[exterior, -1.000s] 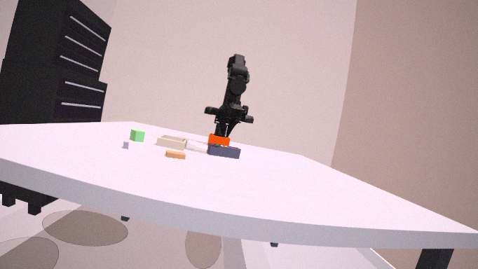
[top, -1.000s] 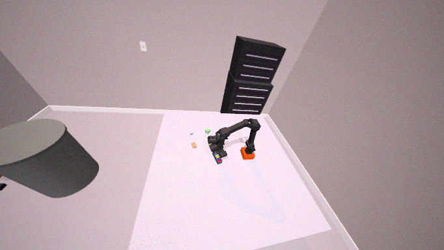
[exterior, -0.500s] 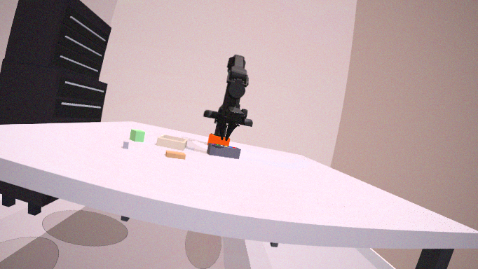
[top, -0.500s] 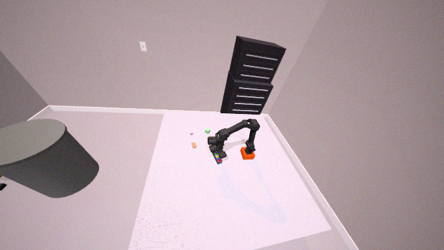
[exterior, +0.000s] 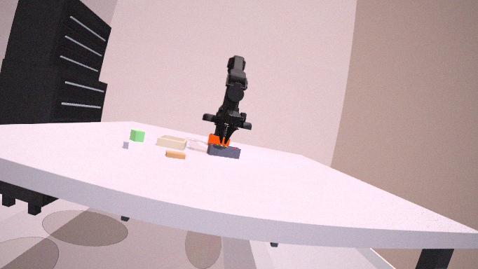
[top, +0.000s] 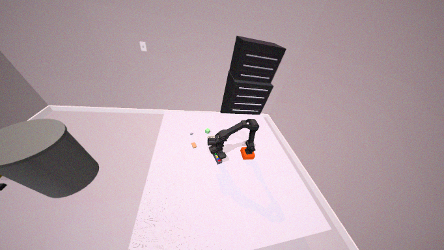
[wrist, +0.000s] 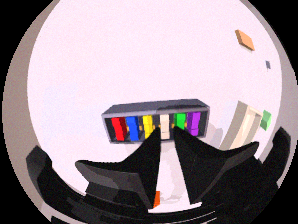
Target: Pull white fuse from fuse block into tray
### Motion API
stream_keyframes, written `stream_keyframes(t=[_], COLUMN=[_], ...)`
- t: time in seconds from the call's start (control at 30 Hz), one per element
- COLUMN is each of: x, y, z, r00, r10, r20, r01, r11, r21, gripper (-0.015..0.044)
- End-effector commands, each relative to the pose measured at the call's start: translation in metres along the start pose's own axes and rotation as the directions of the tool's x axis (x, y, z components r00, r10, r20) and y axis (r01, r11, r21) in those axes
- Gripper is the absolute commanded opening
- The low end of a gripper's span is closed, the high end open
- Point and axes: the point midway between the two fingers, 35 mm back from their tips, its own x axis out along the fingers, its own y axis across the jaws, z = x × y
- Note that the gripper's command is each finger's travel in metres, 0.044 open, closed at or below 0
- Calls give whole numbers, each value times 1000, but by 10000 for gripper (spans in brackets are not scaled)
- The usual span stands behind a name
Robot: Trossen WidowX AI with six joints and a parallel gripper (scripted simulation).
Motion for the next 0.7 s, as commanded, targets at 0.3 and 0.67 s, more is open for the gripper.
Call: stream_keyframes(t=[0.3,0.67], x=[5,14], y=[1,1], z=[-1,-1], r00=[1000,1000], r10=[7,7], r20=[-9,-9], r01=[-7,-7], r11=[1000,1000], r21=[-3,-3], gripper=[64,64])
